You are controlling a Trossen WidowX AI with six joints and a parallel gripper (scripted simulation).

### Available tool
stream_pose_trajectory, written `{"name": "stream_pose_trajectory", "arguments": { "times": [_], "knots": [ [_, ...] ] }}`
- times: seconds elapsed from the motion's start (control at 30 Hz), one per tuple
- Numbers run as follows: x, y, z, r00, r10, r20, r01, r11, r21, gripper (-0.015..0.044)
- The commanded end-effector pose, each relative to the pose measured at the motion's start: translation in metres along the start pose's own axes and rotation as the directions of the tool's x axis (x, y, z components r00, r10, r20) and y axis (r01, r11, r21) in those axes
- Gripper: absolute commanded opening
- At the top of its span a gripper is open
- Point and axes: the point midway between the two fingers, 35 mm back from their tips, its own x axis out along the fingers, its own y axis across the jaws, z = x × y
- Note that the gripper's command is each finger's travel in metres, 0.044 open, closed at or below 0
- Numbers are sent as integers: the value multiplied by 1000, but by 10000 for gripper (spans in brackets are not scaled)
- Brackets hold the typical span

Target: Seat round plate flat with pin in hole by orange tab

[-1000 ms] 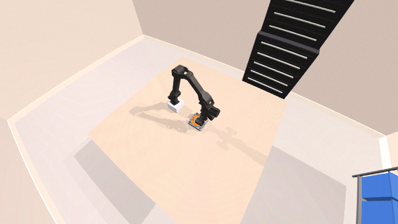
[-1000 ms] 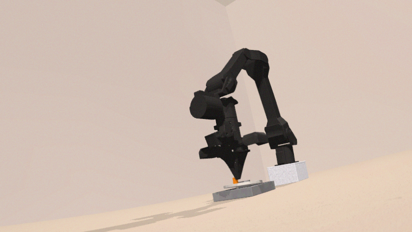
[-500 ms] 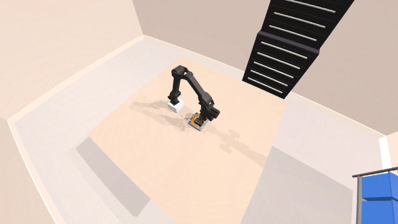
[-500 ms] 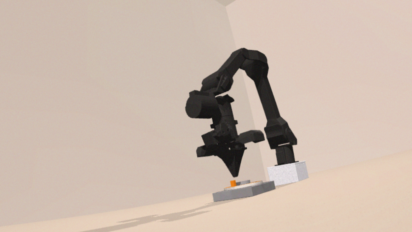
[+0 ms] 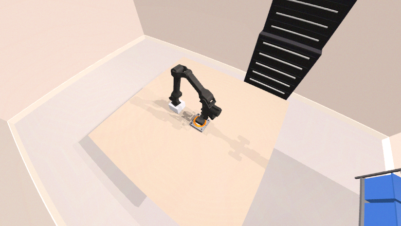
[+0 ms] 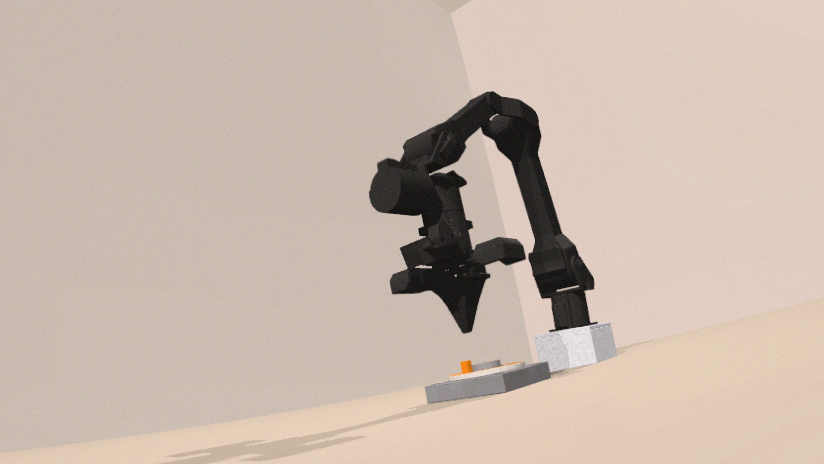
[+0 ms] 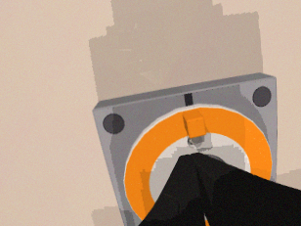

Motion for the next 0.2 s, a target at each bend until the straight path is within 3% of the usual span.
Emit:
{"name": "stream_pose_trajectory", "arguments": {
  "times": [0.0,0.17],
  "knots": [
    [1,0,0,1000,0,-2,0,1000,0,0],
    [1,0,0,1000,0,-2,0,1000,0,0]
  ]
}}
